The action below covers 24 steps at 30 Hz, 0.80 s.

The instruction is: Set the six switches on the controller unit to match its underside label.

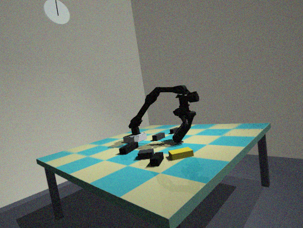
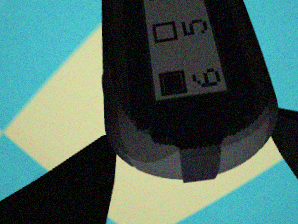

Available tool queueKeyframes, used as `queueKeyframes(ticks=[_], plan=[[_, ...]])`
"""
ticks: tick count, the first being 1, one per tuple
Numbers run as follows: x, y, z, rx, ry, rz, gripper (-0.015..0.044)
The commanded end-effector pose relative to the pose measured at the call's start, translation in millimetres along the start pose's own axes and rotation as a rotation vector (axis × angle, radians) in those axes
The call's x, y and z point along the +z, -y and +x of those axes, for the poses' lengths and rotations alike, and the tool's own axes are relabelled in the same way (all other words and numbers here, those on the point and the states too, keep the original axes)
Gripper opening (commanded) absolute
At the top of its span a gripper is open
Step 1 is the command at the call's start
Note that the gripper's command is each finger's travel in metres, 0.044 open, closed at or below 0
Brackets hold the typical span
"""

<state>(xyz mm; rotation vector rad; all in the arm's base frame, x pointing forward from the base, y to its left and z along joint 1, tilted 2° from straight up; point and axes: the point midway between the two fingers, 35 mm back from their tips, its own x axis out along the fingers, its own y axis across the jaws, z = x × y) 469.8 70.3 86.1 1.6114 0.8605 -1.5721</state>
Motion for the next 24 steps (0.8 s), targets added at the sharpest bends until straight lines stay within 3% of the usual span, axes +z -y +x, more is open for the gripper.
queueKeyframes(ticks=[1, 24], plan=[[2, -1, 8, -0.013, 0.015, 0.011, 0.0338], [-10, -1, 22, -0.013, 0.014, 0.011, 0.0338]])
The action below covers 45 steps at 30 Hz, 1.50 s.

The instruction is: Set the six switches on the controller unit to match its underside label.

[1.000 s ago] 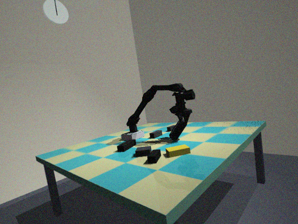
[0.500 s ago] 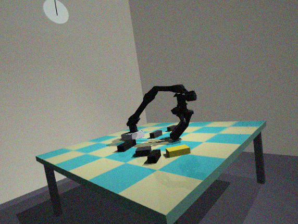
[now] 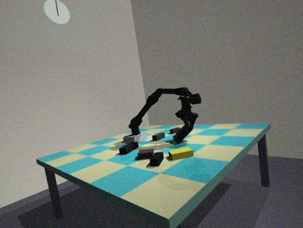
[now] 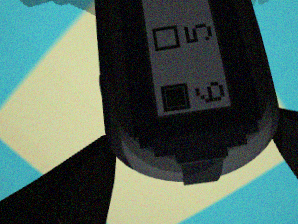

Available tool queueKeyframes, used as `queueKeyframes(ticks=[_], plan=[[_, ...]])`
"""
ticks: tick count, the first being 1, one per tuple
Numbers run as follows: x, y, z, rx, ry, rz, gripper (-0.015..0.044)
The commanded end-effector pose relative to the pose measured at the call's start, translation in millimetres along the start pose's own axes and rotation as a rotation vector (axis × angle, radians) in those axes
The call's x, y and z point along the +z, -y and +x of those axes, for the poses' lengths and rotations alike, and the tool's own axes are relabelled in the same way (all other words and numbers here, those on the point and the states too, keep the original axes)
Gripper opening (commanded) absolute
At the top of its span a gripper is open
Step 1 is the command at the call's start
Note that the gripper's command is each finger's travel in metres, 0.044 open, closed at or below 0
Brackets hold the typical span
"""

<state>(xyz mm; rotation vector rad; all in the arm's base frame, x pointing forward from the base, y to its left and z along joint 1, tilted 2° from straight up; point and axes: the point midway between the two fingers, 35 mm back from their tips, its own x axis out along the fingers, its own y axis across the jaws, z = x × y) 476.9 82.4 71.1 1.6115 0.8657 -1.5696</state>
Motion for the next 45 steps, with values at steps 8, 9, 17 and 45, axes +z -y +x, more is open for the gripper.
queueKeyframes(ticks=[8, 9, 17, 45], plan=[[0, -2, 13, -0.011, 0.017, 0.014, 0.0338], [0, -2, 13, -0.011, 0.017, 0.014, 0.0338], [-3, -2, 19, -0.011, 0.016, 0.014, 0.0338], [-13, -2, 39, -0.011, 0.016, 0.014, 0.0338]])
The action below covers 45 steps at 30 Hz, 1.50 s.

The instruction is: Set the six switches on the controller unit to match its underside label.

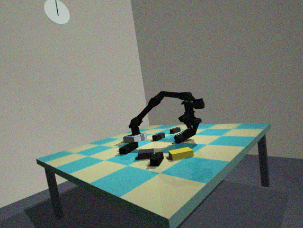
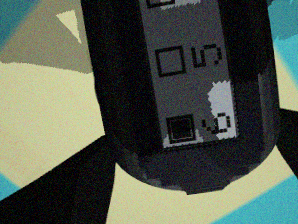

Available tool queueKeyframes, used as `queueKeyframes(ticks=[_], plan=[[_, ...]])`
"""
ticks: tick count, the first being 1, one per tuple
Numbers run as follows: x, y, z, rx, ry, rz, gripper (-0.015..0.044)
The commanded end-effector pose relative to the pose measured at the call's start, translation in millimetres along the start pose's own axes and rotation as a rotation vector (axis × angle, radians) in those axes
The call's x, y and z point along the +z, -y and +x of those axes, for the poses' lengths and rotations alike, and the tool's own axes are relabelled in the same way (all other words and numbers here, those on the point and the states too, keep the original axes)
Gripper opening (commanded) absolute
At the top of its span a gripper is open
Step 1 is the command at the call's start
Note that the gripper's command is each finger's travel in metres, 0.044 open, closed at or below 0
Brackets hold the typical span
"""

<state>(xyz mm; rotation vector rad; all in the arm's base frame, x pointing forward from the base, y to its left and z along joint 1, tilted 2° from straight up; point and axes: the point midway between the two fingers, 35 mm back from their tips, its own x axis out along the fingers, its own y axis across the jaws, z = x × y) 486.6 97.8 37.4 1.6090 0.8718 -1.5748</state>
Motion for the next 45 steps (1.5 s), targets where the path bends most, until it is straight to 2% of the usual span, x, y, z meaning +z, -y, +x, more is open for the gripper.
queueKeyframes(ticks=[1, 44, 45], plan=[[5, -3, 6, -0.004, 0.015, 0.014, 0.0338], [-4, -1, 30, -0.006, 0.007, 0.008, 0.0338], [-5, -1, 31, -0.005, 0.005, 0.007, 0.0364]])
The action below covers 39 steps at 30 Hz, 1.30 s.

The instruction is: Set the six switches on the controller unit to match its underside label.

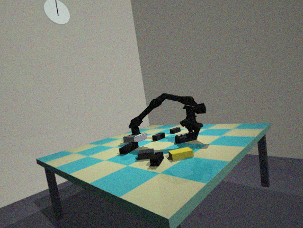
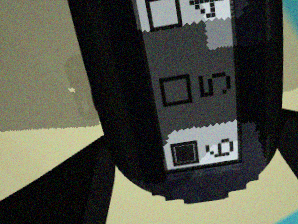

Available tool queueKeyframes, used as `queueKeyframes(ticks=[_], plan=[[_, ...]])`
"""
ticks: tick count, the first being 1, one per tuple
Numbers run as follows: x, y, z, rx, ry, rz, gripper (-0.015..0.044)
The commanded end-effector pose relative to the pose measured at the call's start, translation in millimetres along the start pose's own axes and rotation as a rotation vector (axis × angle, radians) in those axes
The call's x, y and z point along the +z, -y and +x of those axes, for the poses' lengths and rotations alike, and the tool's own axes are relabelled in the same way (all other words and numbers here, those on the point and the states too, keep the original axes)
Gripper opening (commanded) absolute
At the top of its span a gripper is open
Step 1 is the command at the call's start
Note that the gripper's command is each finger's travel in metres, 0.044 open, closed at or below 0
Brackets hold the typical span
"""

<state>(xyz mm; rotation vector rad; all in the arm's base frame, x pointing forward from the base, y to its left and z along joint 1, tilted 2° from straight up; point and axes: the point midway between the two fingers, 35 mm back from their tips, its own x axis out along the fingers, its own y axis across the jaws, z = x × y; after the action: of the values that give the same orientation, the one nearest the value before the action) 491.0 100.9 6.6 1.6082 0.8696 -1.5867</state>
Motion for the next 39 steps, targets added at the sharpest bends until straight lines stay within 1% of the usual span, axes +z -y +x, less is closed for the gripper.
queueKeyframes(ticks=[1, 3, 12, 18, 20, 38, 39], plan=[[0, 0, 0, 0.0, 0.0, 0.0, 0.039], [0, 0, 0, 0.0, 0.0, 0.0, 0.044], [2, 0, -1, 0.0, 0.0, 0.0, 0.044], [53, 1, -35, 0.0, 0.004, 0.0, 0.044], [60, 2, -39, 0.0, 0.005, 0.0, 0.044], [60, 2, -39, 0.0, 0.005, 0.0, 0.044], [60, 2, -39, 0.0, 0.005, 0.0, 0.0414]])
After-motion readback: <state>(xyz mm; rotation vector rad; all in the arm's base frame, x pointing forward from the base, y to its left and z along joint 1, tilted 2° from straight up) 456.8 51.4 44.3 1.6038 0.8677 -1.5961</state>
